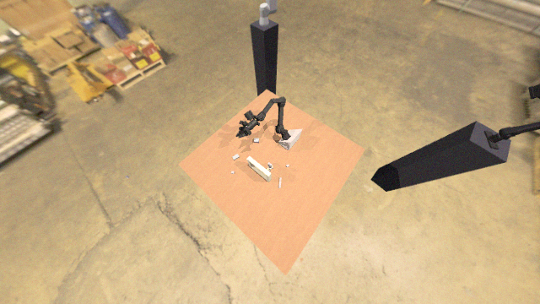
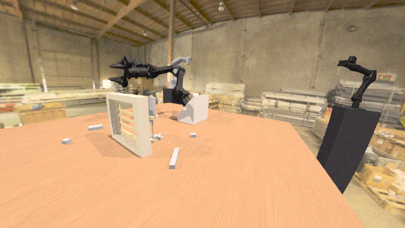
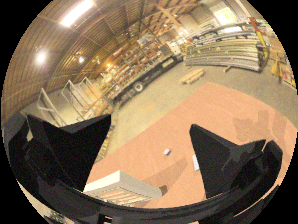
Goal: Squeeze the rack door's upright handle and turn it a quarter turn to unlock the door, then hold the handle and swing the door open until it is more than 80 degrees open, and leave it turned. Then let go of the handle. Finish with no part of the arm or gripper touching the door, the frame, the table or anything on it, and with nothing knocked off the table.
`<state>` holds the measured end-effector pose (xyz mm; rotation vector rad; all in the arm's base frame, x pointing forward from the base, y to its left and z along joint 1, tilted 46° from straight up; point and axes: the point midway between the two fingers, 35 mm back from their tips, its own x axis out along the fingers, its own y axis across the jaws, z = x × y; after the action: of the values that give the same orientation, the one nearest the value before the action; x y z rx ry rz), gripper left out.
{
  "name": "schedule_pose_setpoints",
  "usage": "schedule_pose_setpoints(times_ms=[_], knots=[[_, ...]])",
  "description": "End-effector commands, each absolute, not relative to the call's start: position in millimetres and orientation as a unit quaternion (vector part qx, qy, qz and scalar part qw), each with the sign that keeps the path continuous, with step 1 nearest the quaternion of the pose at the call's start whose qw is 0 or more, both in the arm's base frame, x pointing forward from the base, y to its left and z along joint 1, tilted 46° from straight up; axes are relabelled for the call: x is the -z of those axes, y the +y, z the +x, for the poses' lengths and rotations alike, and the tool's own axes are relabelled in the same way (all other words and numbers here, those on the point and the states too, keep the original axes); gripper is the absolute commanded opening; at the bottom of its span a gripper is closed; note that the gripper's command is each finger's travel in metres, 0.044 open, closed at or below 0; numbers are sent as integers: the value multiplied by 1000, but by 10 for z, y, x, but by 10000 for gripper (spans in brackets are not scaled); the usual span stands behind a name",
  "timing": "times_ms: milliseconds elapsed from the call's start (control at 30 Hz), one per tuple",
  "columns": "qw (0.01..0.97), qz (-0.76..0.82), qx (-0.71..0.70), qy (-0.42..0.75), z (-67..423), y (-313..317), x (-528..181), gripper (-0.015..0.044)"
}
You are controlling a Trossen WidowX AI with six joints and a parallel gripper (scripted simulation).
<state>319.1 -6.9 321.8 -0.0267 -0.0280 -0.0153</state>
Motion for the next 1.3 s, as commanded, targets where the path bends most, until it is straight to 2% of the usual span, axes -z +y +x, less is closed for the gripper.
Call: schedule_pose_setpoints(times_ms=[0,133,667,1267], knots=[[1000,-13,7,-13,3194,-66,-3215,374],[1000,1,1,11,3267,-12,-3136,280],[979,69,-11,193,3653,415,-2512,280],[920,56,38,387,3757,888,-1784,280]])
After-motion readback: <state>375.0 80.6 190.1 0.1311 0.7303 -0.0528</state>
